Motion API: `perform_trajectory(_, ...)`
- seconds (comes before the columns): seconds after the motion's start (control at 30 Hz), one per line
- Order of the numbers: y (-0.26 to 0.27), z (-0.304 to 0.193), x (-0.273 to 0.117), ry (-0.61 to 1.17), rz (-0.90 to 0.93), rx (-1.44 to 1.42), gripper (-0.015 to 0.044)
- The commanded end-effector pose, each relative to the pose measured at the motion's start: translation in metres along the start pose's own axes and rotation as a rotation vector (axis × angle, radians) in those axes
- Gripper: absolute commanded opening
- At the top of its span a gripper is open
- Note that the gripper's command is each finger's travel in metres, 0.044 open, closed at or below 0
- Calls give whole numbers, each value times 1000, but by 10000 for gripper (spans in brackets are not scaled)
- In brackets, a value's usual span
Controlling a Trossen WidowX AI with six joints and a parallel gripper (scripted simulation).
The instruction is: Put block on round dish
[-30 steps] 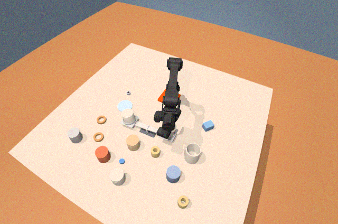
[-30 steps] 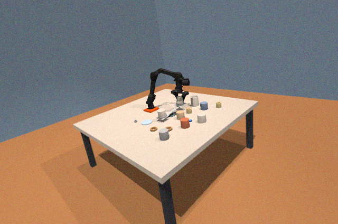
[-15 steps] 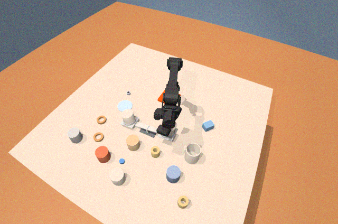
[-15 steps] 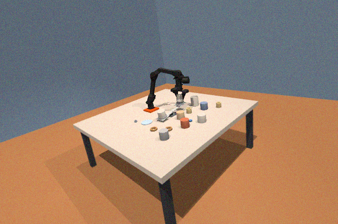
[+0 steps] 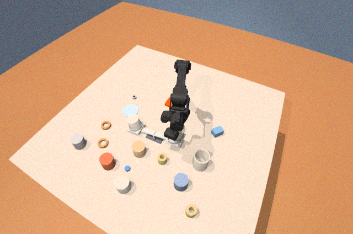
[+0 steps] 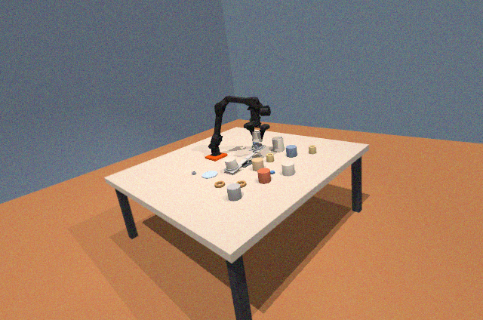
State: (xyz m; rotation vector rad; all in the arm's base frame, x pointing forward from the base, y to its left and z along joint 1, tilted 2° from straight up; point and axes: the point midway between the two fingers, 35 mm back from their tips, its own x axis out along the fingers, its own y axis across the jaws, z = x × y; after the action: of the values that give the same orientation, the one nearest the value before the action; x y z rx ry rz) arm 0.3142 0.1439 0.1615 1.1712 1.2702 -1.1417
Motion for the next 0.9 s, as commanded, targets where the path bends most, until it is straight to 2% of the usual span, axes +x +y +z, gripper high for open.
perform_trajectory(0.0,0,-1,-7,7,3,-5,0)
perform_trajectory(0.87,-5,2,-32,0,0,0,0)
